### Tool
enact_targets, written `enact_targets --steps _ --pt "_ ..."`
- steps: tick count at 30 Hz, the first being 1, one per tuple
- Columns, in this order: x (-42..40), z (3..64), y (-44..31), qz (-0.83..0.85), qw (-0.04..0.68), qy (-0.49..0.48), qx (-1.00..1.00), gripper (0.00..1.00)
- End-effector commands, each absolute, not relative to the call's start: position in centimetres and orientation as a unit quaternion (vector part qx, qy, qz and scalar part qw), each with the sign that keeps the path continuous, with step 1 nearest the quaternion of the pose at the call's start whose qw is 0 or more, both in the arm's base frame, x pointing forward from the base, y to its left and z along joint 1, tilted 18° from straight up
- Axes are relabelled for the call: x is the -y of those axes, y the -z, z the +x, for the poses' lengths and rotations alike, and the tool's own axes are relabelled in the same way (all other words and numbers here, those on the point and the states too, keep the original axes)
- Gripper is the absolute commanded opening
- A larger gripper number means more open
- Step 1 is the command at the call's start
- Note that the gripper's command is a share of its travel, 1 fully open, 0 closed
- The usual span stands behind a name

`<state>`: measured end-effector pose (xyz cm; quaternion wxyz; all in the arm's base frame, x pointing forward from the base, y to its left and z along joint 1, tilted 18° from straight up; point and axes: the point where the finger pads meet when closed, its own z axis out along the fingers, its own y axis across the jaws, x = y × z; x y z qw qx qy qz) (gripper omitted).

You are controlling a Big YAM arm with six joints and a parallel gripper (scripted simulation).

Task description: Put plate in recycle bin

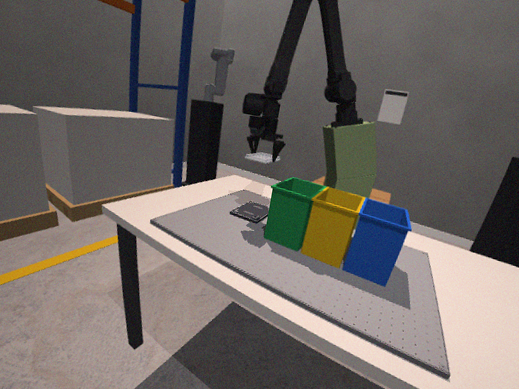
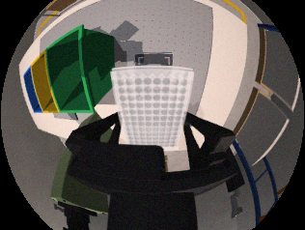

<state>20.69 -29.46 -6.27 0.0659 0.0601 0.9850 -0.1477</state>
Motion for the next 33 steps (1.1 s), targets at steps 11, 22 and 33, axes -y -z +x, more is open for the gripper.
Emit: enact_targets --steps 11,22,33 --pt "25.6 22.2 7.4 0.069 0.069 0.145 -0.985 0.0" --pt "22.2 23.4 8.4 0.069 0.067 0.144 -0.985 0.0" --pt "19.5 24.3 9.2 0.069 0.066 0.144 -0.985 0.0"
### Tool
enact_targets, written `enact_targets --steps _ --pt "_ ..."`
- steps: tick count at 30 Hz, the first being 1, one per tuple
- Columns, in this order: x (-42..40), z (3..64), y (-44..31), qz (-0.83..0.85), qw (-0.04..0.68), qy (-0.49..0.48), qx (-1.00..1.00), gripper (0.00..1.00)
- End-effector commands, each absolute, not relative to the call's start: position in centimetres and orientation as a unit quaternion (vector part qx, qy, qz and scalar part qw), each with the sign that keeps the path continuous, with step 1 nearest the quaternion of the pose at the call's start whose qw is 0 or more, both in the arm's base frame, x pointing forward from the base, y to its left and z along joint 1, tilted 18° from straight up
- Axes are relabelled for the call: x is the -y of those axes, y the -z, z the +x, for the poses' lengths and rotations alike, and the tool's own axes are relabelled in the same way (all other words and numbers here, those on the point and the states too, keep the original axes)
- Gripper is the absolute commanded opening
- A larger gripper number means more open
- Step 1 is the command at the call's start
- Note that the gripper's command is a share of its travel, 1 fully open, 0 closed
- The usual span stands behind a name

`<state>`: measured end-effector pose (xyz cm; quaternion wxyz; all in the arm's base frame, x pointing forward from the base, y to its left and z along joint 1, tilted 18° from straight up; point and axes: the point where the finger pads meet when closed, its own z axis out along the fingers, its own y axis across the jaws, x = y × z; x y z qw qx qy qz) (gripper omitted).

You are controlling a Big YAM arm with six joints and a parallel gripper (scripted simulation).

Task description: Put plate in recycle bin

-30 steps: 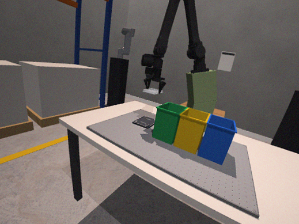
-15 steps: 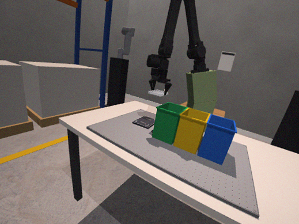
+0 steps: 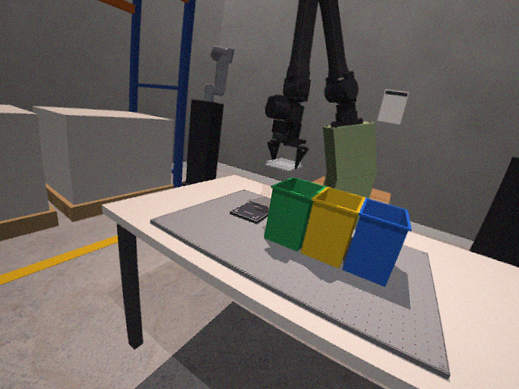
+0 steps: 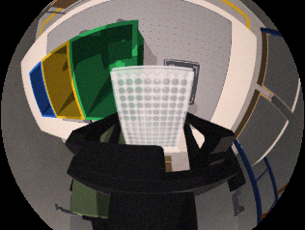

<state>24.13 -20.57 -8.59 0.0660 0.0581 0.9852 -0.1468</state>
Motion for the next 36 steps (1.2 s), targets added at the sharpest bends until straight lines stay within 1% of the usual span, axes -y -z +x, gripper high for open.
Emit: enact_targets --steps 1,28,36 --pt "19.2 24.4 9.2 0.069 0.066 0.144 -0.985 0.0" --pt "12.5 27.9 10.7 0.069 0.073 0.146 -0.984 0.0" --pt "9.9 28.4 11.5 0.068 0.063 0.144 -0.985 0.0"
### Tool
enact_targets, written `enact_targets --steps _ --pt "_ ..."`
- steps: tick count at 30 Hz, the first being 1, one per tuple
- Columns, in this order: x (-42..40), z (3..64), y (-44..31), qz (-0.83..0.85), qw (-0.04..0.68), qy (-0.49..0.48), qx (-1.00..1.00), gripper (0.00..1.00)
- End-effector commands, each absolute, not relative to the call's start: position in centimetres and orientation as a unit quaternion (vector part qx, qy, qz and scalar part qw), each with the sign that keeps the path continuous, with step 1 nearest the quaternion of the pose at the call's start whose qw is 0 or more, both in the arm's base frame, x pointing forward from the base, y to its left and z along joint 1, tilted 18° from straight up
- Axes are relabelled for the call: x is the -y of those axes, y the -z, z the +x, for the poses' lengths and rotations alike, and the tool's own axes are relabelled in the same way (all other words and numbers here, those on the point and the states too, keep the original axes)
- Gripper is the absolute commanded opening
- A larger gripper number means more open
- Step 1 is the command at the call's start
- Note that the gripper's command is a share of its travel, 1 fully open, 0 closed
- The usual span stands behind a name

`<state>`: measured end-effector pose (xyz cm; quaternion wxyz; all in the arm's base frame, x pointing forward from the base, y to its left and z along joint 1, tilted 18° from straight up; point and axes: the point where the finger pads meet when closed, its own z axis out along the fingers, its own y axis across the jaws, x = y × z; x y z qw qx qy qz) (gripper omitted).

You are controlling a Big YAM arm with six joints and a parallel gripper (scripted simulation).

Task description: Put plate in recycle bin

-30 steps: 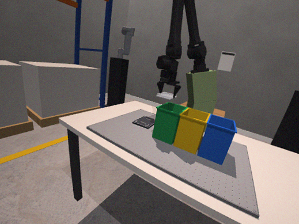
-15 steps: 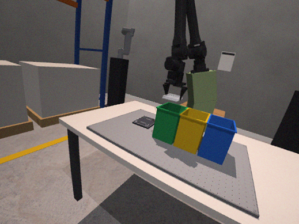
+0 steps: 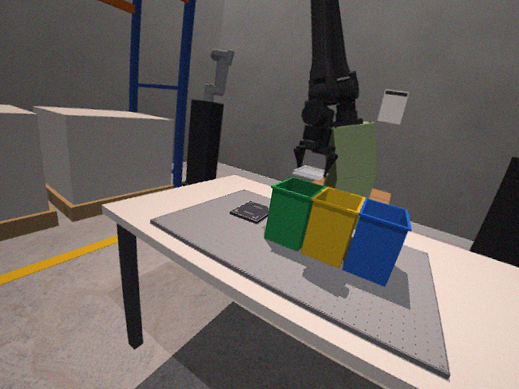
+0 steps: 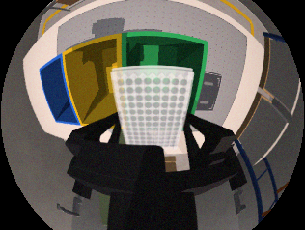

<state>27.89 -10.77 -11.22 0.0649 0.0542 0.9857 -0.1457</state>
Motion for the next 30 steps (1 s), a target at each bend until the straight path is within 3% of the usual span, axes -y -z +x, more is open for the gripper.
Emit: enact_targets --steps 1,30 --pt "9.6 28.5 11.6 0.068 0.063 0.144 -0.985 0.0" --pt "1.9 31.4 13.6 0.067 0.065 0.145 -0.985 0.0"
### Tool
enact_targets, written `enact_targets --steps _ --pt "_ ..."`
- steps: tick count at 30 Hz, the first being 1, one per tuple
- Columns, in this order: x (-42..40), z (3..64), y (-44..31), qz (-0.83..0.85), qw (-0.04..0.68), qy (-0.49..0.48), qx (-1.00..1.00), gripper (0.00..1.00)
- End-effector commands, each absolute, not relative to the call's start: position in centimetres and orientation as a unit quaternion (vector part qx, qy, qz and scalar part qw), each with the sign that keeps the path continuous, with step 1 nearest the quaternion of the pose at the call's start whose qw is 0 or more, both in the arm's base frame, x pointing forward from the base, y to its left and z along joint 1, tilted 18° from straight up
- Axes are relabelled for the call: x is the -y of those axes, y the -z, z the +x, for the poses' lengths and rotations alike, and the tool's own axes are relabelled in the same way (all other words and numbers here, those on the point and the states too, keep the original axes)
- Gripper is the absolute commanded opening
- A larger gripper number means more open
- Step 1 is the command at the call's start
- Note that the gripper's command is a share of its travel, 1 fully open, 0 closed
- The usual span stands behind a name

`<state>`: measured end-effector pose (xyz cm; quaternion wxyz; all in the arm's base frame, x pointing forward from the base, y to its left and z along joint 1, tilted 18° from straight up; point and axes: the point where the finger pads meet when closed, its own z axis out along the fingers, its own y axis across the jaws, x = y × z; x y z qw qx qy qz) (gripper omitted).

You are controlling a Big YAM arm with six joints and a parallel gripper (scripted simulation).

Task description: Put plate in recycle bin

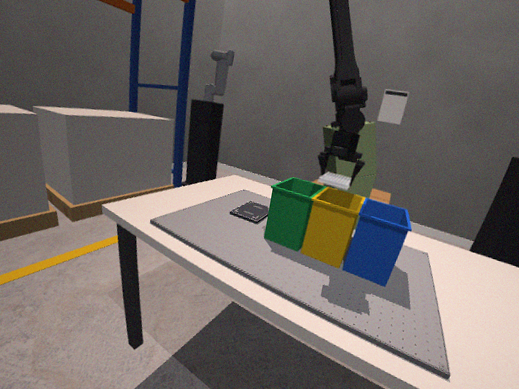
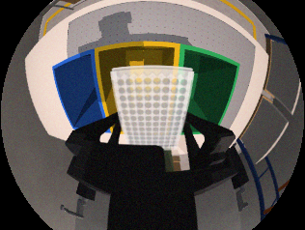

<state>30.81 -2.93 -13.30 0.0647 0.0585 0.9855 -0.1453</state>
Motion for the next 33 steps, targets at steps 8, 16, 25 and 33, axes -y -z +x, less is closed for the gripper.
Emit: enact_targets --steps 8,16,25,33 --pt "-0.3 32.3 14.2 0.067 0.066 0.145 -0.985 0.0" --pt "0.1 32.4 13.8 0.07 0.073 0.143 -0.985 0.0" --pt "0.2 32.3 13.8 0.07 0.073 0.143 -0.985 0.0" --pt "1.0 32.5 15.1 0.071 0.071 0.144 -0.984 0.0"
